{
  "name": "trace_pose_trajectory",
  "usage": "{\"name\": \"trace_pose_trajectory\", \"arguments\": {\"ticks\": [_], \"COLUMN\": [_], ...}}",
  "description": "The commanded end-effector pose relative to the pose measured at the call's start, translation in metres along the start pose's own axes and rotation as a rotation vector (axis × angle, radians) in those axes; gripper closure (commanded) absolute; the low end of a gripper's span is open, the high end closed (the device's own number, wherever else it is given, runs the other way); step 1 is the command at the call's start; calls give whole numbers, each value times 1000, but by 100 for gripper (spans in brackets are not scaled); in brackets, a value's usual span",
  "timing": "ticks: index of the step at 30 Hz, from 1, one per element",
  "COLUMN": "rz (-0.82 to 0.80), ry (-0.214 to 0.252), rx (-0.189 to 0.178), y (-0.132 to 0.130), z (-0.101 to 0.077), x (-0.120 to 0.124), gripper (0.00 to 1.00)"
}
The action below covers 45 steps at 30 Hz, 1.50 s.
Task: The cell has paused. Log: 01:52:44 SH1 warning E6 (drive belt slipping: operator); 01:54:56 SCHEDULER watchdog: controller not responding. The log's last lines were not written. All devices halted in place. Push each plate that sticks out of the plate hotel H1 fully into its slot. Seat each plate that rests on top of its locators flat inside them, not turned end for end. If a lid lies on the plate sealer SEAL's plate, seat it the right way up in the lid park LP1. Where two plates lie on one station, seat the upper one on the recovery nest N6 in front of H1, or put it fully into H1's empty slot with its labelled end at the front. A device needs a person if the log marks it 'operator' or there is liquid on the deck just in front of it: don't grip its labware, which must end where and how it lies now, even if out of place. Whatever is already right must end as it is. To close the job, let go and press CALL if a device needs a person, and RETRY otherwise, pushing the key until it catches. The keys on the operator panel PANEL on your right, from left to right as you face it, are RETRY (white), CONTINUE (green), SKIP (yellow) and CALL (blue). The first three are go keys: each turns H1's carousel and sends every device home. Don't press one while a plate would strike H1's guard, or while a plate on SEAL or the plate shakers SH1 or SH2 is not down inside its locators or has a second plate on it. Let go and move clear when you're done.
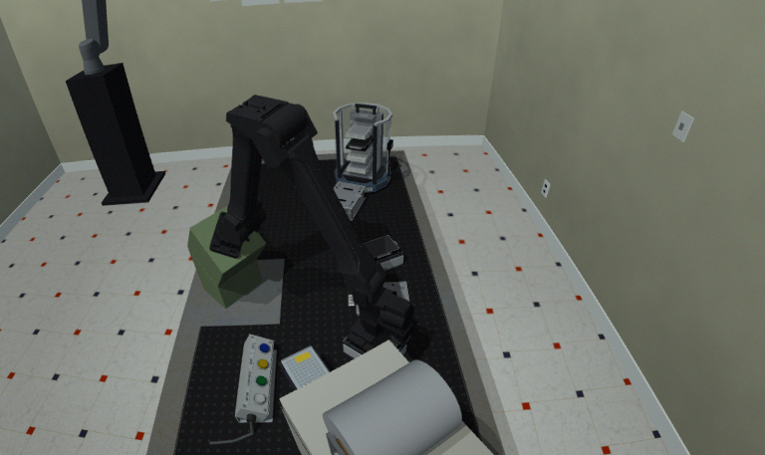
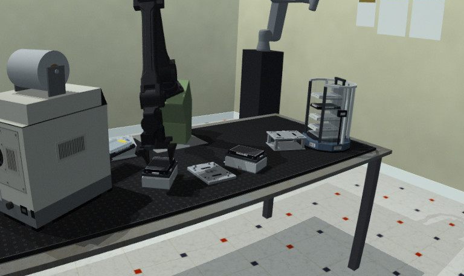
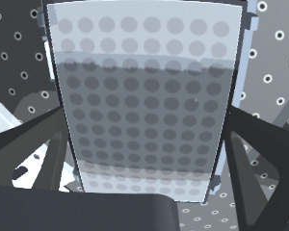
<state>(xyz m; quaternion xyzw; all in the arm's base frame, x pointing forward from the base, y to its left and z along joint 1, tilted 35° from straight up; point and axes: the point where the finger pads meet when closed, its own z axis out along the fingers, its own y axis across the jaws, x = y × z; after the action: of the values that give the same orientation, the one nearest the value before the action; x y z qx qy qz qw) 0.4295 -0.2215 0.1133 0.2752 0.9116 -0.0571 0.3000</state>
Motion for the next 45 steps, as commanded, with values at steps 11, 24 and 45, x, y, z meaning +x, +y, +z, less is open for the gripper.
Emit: {"name": "trace_pose_trajectory", "arguments": {"ticks": [11,24,45], "rz": [-5,-5,-5], "ry": [-7,-4,-1], "rx": [3,3,4], "y": [-4,-4,-5], "z": [7,7,8], "x": [-6,-3,-2], "gripper": [18,18,0]}}
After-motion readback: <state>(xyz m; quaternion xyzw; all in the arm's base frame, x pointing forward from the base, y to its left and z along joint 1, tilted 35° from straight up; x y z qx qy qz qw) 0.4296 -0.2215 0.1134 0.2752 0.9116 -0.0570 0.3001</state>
